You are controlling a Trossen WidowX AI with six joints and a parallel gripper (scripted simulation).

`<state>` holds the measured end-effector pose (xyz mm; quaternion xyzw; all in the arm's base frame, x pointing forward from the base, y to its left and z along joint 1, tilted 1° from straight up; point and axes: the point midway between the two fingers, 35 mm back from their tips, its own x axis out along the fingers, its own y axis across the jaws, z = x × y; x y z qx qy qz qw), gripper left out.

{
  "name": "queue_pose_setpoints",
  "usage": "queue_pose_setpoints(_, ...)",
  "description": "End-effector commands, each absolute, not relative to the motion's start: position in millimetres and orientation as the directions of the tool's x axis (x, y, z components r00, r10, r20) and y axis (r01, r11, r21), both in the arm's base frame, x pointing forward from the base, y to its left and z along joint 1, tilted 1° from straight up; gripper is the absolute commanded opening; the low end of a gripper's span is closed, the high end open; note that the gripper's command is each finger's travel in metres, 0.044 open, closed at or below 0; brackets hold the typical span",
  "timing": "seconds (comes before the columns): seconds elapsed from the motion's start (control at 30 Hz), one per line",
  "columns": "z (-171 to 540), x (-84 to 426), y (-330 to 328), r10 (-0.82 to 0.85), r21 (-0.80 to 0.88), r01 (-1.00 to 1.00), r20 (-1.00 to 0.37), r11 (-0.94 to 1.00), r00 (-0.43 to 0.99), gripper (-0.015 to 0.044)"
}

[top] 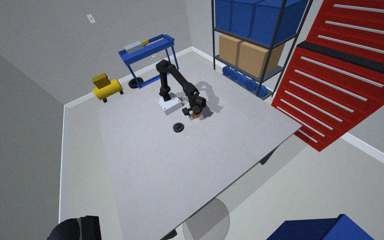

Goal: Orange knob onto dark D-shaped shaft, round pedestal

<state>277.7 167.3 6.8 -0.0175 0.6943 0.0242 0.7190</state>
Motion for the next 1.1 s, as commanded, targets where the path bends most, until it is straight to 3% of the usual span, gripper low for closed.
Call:
queue_pose_setpoints(0.0, 0, 278, 167, 0.008, 0.006, -0.060, -0.999, 0.998, 0.037, 0.0440)
queue_pose_setpoints(0.4, -16, 277, 166, 0.008, 0.006, -0.060, -0.999, 0.998, 0.037, 0.0440)
queue_pose_setpoints(0.73, -16, 277, 166, 0.008, 0.006, -0.060, -0.999, 0.998, 0.037, 0.0178)
queue_pose_setpoints(0.93, -16, 277, 166, 0.008, 0.006, -0.060, -0.999, 0.998, 0.037, 0.0138)
queue_pose_setpoints(1.07, -6, 278, 168, 0.008, 0.006, -0.060, -0.999, 0.998, 0.037, 0.0032)
